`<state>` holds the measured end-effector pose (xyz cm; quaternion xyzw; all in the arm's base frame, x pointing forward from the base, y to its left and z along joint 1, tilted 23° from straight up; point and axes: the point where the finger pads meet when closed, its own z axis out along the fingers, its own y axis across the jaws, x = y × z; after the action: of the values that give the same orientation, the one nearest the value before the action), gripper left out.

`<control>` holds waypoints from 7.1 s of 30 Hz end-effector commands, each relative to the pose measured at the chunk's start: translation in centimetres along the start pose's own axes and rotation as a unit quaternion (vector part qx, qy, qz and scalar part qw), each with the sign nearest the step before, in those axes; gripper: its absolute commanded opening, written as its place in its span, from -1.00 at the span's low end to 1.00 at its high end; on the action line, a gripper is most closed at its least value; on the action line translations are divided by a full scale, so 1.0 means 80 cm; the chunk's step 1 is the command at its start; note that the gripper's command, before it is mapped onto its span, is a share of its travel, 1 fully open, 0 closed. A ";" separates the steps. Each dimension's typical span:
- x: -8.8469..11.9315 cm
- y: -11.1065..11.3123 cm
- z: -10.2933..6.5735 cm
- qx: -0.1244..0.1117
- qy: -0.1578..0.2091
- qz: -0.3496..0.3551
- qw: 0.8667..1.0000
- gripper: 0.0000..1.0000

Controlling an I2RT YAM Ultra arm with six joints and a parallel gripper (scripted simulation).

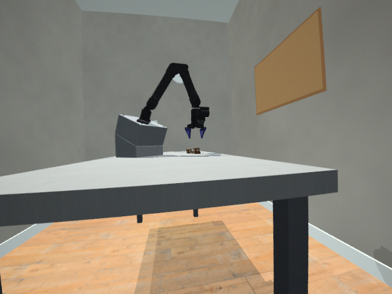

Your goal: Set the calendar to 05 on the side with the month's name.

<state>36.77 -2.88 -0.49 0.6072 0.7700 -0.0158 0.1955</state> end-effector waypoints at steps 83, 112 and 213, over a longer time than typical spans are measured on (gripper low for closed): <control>0.139 0.004 0.018 0.004 -0.007 -0.983 0.183 1.00; 0.158 0.000 0.020 0.006 -0.007 -1.000 -0.003 -0.07; 0.157 0.002 0.085 0.006 -0.006 -1.000 -0.003 -0.07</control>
<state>36.21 6.65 -11.01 0.7697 -0.6041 0.2052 0.0233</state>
